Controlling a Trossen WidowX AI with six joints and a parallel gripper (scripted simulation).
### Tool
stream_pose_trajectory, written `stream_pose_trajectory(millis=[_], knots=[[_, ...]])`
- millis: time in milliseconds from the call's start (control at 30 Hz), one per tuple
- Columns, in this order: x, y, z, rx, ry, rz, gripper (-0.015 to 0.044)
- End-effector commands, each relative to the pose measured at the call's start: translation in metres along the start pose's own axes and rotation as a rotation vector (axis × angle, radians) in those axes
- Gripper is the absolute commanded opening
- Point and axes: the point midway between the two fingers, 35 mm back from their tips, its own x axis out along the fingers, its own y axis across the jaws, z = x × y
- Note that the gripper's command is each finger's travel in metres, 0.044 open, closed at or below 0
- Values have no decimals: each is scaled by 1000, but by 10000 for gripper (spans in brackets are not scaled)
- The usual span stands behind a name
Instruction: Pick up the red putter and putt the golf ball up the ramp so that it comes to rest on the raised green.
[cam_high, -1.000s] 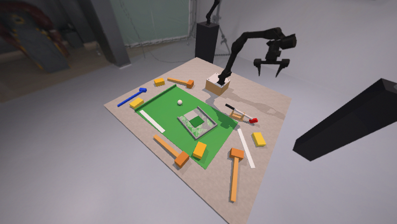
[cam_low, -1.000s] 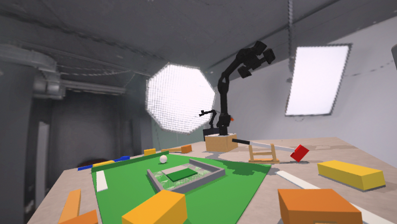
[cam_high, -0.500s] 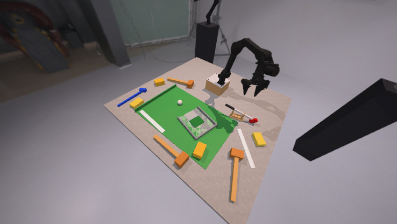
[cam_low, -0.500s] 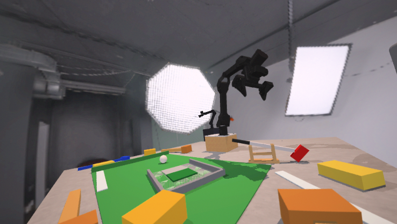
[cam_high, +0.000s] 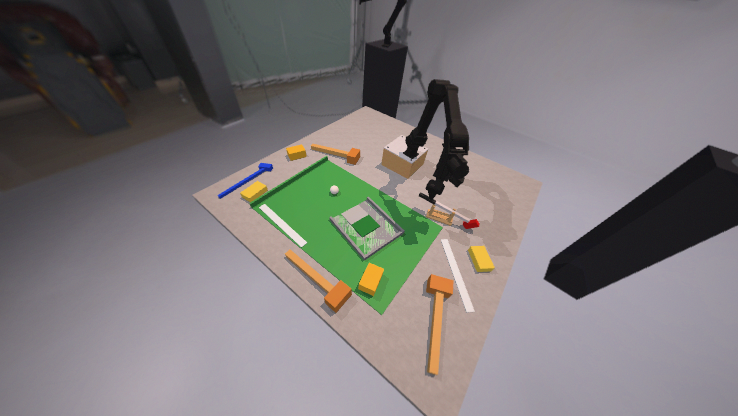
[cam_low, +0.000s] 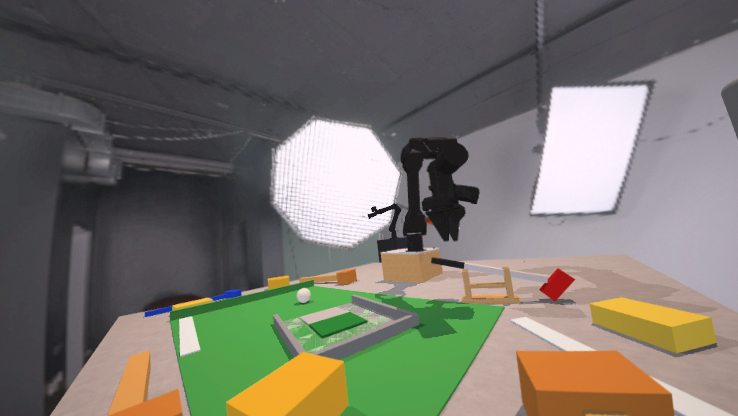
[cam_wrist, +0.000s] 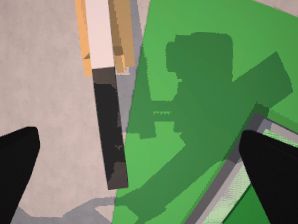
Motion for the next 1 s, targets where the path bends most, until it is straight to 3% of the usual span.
stream_pose_trajectory(millis=[0, 967], knots=[[20, 12, -14, -113, -7, 71, 440], [70, 18, -16, -113, -7, 72, 440]])
